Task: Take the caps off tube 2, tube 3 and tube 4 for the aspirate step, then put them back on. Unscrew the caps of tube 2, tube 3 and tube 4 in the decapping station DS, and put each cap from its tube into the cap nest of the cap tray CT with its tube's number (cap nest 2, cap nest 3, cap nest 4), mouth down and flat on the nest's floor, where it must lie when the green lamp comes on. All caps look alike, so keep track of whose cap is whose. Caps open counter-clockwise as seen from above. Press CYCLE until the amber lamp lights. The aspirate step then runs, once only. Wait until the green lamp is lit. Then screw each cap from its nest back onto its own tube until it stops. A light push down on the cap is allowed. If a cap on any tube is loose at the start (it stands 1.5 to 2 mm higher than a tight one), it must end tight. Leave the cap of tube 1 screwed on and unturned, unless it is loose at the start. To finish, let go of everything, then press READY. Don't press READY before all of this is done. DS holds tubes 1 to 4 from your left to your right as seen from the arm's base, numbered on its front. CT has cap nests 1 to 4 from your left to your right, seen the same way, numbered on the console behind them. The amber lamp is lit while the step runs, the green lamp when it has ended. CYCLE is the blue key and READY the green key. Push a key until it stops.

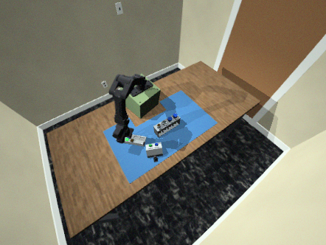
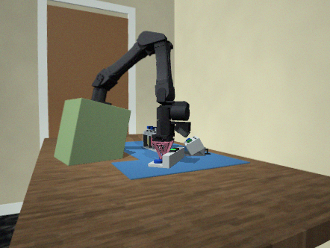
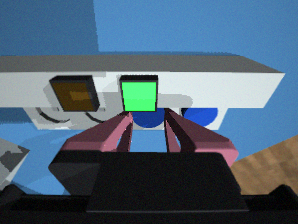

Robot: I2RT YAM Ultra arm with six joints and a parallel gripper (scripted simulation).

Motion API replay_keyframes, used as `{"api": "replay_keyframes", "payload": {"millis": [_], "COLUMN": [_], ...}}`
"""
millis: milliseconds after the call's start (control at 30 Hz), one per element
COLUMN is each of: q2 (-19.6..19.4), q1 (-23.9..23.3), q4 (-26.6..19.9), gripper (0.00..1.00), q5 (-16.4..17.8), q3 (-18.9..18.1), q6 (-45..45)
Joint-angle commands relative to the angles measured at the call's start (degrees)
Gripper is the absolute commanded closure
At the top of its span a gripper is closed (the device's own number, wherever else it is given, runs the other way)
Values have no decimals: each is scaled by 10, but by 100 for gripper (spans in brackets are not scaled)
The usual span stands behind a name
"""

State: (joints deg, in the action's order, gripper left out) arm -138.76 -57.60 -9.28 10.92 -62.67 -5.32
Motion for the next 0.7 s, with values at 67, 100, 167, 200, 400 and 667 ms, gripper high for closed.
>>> {"api": "replay_keyframes", "payload": {"millis": [67,100,167,200,400,667], "q2": [34,34,54,63,121,175], "q1": [-5,-5,-9,-10,-20,-30], "q4": [-16,-16,-31,-39,-91,-147], "gripper": [100,100,100,100,100,100], "q5": [1,1,1,1,2,3], "q3": [6,6,11,13,21,20], "q6": [-4,-4,-7,-9,-19,-29]}}
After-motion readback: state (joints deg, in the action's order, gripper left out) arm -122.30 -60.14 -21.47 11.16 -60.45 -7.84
